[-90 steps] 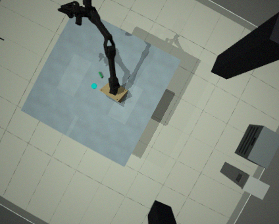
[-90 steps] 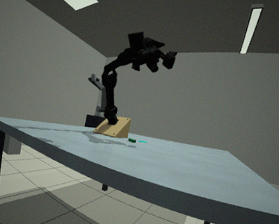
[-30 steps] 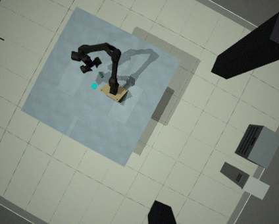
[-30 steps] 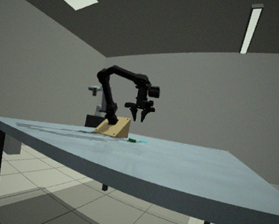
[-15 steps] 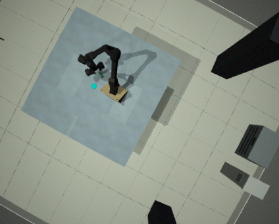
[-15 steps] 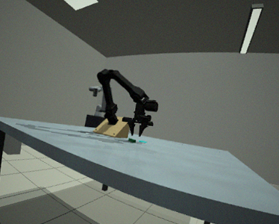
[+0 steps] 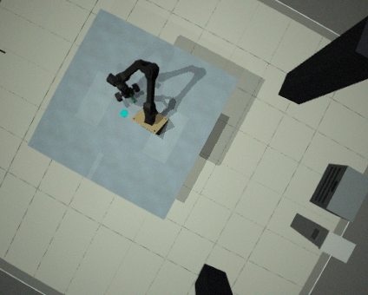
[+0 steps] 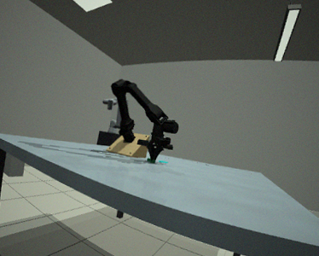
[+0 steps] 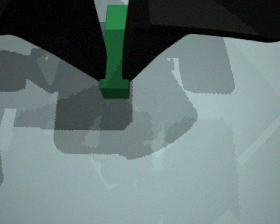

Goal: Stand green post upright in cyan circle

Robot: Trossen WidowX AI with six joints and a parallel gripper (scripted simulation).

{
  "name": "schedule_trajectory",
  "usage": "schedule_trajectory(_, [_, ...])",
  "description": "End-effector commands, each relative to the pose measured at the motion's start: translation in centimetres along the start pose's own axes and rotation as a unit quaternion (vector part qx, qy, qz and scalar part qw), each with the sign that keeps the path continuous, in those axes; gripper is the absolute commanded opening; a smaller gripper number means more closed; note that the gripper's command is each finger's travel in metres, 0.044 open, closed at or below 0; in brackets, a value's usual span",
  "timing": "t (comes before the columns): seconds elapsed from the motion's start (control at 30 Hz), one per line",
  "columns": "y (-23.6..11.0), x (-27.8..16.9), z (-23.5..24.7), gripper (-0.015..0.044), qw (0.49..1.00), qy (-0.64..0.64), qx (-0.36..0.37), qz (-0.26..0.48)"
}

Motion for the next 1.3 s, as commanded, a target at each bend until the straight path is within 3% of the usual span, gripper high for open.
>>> schedule_trajectory(0.0, [0.0,0.0,0.0,0.0023,1.000,-0.003,-0.002,-0.002])
schedule_trajectory(1.27, [-9.1,0.3,0.5,0.0023,1.000,-0.010,0.003,0.000])
Point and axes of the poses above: the point midway between the two fingers, 35 mm back from their tips, its own y axis out along the fingers, its own z axis across the jaws, x = y × z, the point moved 9 cm from there along -y, back along the fingers, and after that the axes turned 8 degrees about y, right-handed, at the moved point
